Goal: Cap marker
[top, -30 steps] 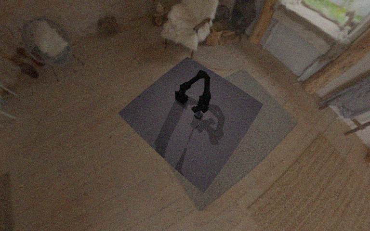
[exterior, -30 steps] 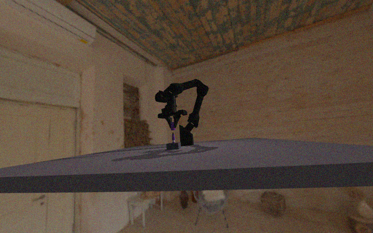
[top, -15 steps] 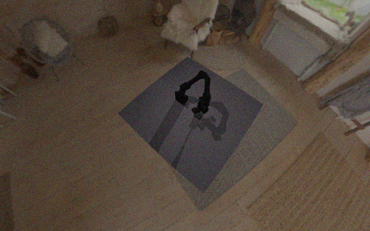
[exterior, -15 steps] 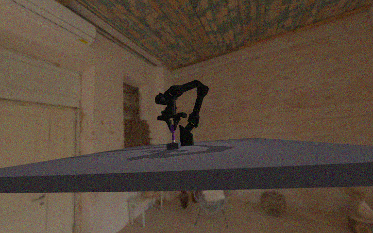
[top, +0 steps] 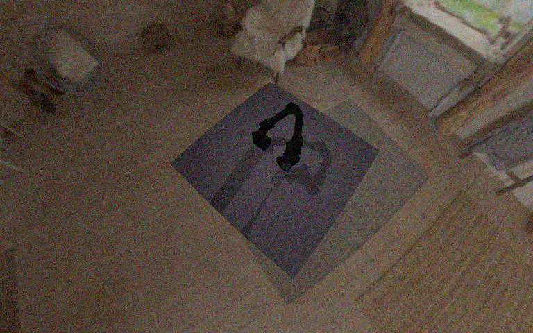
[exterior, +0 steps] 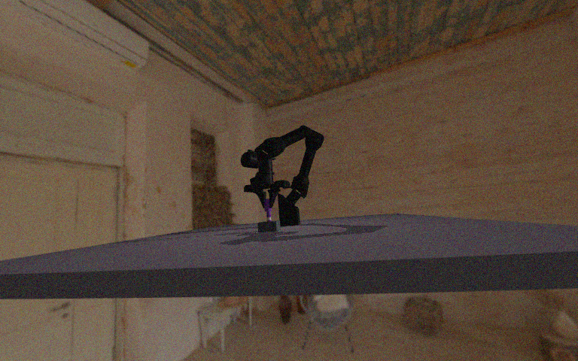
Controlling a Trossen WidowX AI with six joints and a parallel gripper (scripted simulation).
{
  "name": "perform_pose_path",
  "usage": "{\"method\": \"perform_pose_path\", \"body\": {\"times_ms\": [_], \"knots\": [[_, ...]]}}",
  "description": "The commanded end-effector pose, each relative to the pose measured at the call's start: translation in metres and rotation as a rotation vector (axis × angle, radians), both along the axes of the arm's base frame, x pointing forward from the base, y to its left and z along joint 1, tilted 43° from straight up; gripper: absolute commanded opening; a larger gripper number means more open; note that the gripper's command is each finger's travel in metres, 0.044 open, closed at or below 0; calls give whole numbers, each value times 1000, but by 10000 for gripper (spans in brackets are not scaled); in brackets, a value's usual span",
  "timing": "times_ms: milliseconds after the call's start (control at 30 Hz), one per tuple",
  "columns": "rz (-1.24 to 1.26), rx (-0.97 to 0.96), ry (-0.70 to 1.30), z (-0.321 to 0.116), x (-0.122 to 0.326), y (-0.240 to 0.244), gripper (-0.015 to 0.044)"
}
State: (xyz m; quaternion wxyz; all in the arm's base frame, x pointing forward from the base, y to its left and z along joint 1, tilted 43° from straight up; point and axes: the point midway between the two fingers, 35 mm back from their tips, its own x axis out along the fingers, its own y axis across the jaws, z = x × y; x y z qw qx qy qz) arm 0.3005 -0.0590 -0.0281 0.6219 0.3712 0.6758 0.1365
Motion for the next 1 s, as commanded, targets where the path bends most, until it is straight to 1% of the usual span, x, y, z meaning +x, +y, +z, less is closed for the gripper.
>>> {"method": "perform_pose_path", "body": {"times_ms": [0, 567, 967], "knots": [[-3, 6, 2, -6, 0, 7, 0], [-3, 7, 2, -11, 0, 12, 0], [3, 4, -1, -10, 0, 11, 315]]}}
